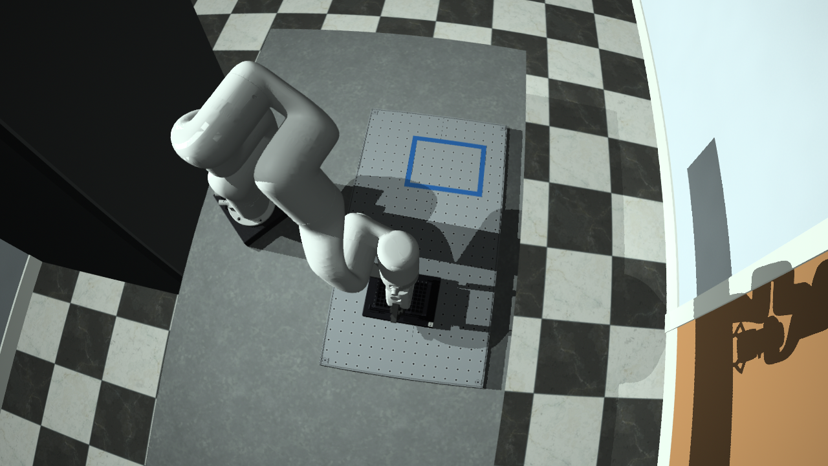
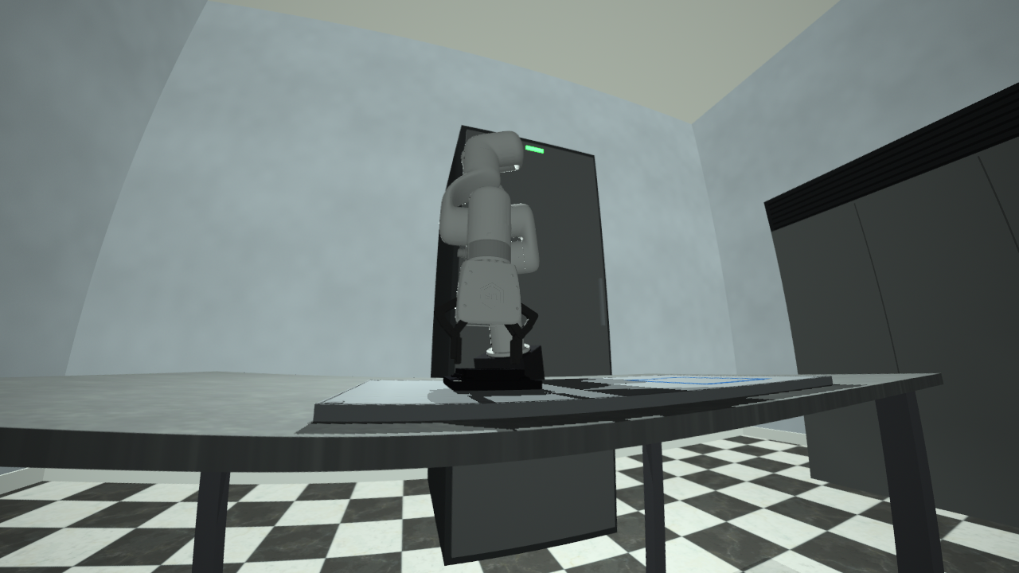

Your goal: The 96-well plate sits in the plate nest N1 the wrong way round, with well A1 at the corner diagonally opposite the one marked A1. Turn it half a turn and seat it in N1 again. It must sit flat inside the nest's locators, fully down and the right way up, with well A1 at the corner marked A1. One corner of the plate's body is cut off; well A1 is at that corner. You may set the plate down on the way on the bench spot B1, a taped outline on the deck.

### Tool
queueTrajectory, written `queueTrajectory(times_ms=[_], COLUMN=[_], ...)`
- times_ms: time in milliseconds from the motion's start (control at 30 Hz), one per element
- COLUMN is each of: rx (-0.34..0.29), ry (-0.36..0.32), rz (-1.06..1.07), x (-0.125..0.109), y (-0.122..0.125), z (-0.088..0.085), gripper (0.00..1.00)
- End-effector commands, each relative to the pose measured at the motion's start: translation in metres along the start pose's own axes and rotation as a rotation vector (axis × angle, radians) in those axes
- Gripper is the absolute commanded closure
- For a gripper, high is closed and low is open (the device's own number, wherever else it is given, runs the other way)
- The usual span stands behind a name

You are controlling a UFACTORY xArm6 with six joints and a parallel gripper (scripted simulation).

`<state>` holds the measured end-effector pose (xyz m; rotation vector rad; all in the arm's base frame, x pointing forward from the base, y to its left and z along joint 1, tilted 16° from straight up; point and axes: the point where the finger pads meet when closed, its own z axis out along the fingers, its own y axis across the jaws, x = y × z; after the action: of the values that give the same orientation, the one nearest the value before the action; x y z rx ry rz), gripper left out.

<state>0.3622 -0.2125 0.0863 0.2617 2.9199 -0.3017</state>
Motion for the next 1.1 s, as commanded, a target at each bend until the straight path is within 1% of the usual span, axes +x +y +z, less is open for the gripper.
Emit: queueTrajectory(times_ms=[0, 567, 1067], rx=[0.001, 0.001, 0.001], ry=[-0.003, -0.003, -0.003], rz=[0.000, 0.000, 0.000], x=[-0.001, -0.001, -0.001], y=[0.000, 0.000, 0.000], z=[0.002, 0.012, 0.012], gripper=[0.00, 0.00, 0.00])
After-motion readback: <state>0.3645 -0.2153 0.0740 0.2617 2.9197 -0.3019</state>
